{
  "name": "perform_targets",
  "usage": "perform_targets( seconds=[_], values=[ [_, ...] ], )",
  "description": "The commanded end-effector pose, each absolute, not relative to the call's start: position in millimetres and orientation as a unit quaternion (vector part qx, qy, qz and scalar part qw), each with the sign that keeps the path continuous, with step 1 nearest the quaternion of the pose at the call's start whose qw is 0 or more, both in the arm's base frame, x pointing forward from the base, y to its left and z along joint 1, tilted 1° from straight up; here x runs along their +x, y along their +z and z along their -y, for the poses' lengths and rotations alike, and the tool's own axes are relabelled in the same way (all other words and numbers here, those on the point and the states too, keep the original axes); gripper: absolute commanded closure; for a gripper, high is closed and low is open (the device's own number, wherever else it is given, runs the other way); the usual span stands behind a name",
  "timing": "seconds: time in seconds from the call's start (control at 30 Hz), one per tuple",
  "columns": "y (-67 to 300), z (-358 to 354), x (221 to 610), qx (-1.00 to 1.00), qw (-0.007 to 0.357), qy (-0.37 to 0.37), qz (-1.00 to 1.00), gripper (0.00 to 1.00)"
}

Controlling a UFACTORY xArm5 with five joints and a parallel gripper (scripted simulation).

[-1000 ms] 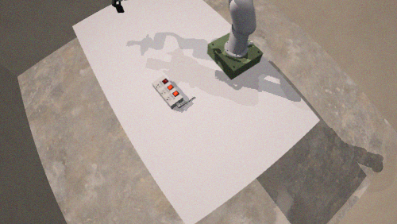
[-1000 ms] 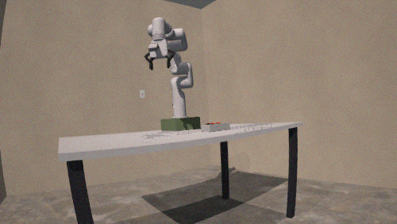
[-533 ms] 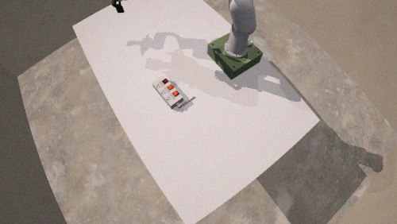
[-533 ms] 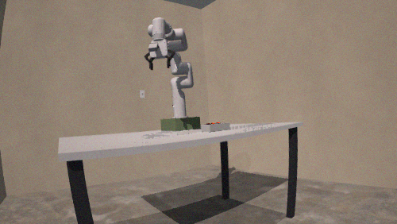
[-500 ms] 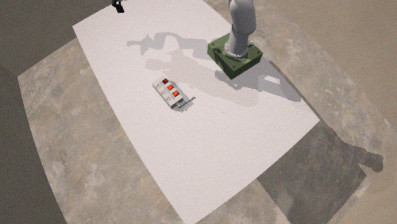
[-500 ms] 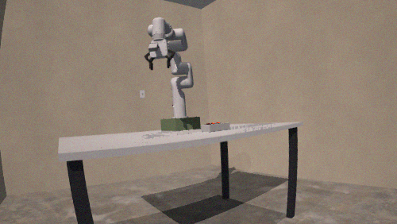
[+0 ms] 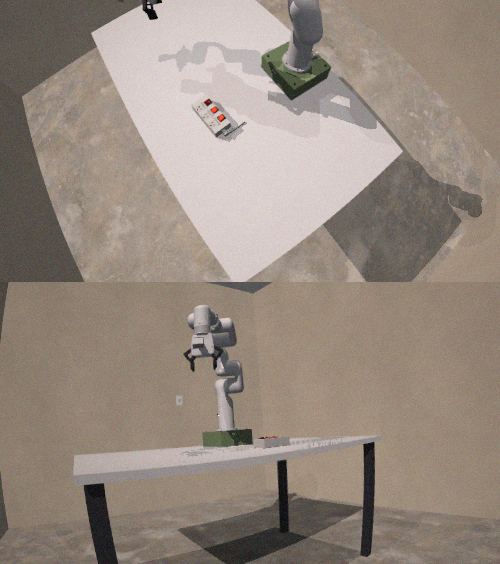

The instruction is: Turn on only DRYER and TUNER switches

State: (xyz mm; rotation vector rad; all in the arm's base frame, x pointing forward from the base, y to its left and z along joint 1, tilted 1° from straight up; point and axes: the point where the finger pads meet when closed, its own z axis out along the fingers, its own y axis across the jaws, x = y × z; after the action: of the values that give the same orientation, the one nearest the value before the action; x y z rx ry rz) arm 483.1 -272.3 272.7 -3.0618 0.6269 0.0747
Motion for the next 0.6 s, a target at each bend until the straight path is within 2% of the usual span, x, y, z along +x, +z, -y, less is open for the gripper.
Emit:
perform_targets(
  seconds=[0.0, 0.1, 0.57],
  values=[
    [264.2, 260.7, 488.5, -0.99, 0.012, 0.032, -0.138, 0.0],
    [260.6, 256.3, 490.2, -0.993, 0.014, 0.036, -0.115, 0.0],
    [205.8, 188.7, 507.2, -0.968, 0.057, 0.085, 0.231, 0.0]
  ],
)
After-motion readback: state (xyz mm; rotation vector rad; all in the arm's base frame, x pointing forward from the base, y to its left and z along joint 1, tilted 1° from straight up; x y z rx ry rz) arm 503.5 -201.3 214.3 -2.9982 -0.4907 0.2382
